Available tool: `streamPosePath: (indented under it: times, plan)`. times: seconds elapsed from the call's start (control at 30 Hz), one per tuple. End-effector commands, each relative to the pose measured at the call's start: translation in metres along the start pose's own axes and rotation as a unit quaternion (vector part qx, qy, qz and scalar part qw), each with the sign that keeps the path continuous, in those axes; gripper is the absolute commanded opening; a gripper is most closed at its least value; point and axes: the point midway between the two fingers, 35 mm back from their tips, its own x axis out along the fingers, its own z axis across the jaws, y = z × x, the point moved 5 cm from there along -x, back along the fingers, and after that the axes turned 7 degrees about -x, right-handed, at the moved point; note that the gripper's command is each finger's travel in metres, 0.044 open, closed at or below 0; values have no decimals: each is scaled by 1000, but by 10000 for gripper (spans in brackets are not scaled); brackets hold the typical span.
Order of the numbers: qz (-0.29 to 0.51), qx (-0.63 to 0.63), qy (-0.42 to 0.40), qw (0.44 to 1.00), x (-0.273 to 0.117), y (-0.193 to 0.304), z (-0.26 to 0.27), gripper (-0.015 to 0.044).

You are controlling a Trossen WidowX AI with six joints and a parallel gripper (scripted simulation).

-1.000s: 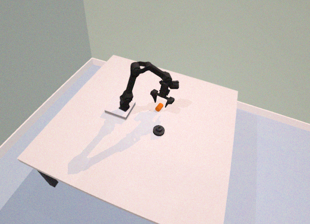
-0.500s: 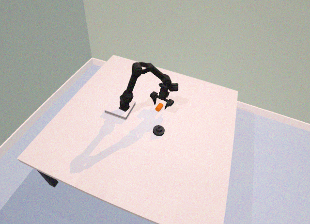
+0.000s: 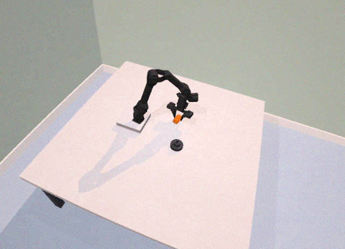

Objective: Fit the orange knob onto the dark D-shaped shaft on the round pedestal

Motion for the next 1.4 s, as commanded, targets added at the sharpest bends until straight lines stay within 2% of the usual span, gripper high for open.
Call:
streamPosePath:
  times: [0.0, 0.33, 0.53, 1.37]
  plan:
    - [-2, -3, -1, 1000, 0, 0, 0, 240]
    - [-2, -3, -1, 1000, 0, 0, 0, 180]
    - [-10, -2, 0, 1000, 0, 1, 0, 179]
    - [-225, 0, 27, 974, -5, 49, 5, 179]
